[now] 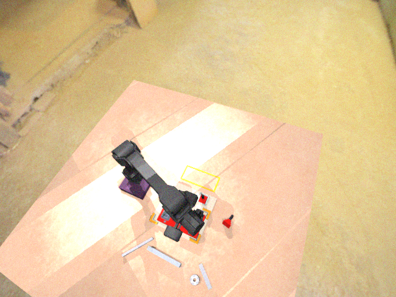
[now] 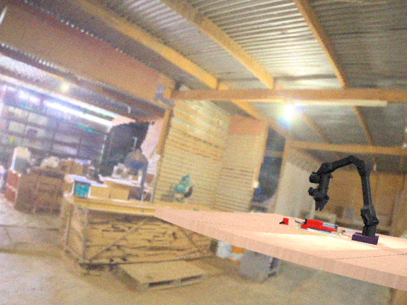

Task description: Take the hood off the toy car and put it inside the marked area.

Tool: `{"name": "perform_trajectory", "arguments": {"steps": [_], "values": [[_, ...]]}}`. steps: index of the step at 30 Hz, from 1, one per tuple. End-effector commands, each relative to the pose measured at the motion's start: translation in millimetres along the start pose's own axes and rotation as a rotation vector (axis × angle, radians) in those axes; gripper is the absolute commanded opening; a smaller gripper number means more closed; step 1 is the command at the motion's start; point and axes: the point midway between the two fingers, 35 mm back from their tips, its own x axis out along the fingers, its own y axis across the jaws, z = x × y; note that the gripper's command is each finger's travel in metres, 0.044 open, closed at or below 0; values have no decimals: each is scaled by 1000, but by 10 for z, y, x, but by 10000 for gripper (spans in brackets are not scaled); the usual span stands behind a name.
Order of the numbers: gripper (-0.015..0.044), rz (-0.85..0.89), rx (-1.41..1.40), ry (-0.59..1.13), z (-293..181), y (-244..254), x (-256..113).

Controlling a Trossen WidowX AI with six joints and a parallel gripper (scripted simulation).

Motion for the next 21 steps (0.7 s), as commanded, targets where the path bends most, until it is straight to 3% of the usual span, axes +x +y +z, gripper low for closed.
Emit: {"name": "perform_trajectory", "arguments": {"steps": [1,21], "values": [[440,-17,-2,25,23,115,67],[440,-17,-2,25,35,116,207]]}}
